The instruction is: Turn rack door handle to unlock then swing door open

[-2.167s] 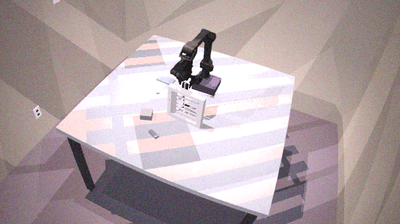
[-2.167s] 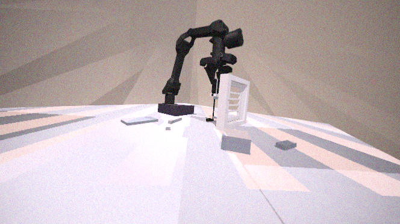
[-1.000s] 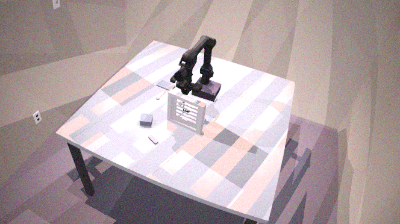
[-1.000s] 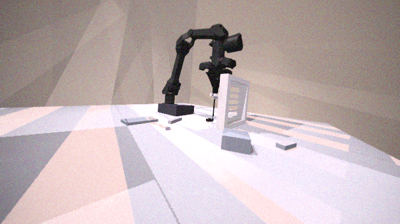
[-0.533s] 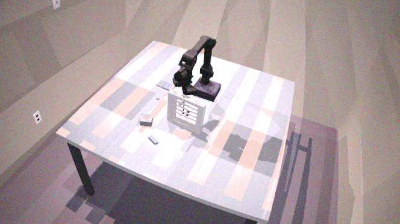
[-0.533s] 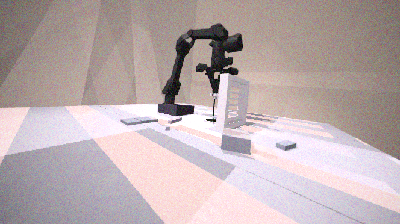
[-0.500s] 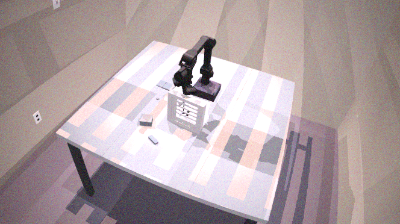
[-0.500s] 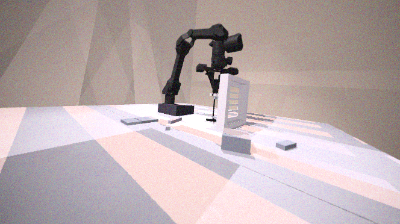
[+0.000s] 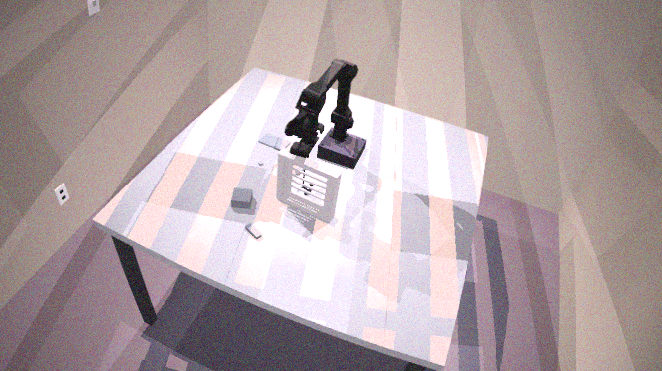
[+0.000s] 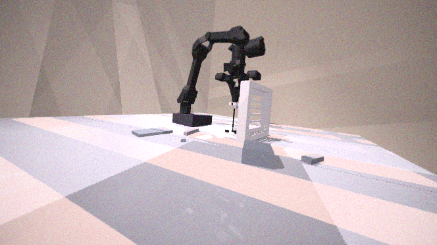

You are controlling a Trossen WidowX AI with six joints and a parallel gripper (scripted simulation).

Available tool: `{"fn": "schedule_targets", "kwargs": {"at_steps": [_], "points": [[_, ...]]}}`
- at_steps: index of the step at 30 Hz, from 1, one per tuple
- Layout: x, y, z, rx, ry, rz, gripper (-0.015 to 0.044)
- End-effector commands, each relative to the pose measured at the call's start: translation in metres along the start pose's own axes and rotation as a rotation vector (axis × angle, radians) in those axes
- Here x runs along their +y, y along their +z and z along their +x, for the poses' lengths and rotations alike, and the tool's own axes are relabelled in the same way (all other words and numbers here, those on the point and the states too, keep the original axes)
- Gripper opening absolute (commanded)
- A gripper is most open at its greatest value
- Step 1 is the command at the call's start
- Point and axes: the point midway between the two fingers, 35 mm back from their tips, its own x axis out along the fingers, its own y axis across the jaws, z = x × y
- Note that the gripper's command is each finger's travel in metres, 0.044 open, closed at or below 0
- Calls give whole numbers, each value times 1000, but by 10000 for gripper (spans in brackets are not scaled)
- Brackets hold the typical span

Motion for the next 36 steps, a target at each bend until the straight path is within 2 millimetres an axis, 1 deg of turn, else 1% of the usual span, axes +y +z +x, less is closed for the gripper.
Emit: {"fn": "schedule_targets", "kwargs": {"at_steps": [1, 6, 8, 15, 25, 26, 29, 36], "points": [[0, -1, 2, 5, -5, 176, 14], [0, -1, 2, 4, -6, 423, 14], [0, -1, 2, 4, -6, 488, 14], [0, -1, 2, 4, -6, 496, 14], [0, -1, 2, 4, -6, 496, 277], [0, -1, 2, 4, -6, 496, 286], [0, -1, 2, 4, -6, 422, 286], [0, -1, 2, 5, -5, 75, 286]]}}
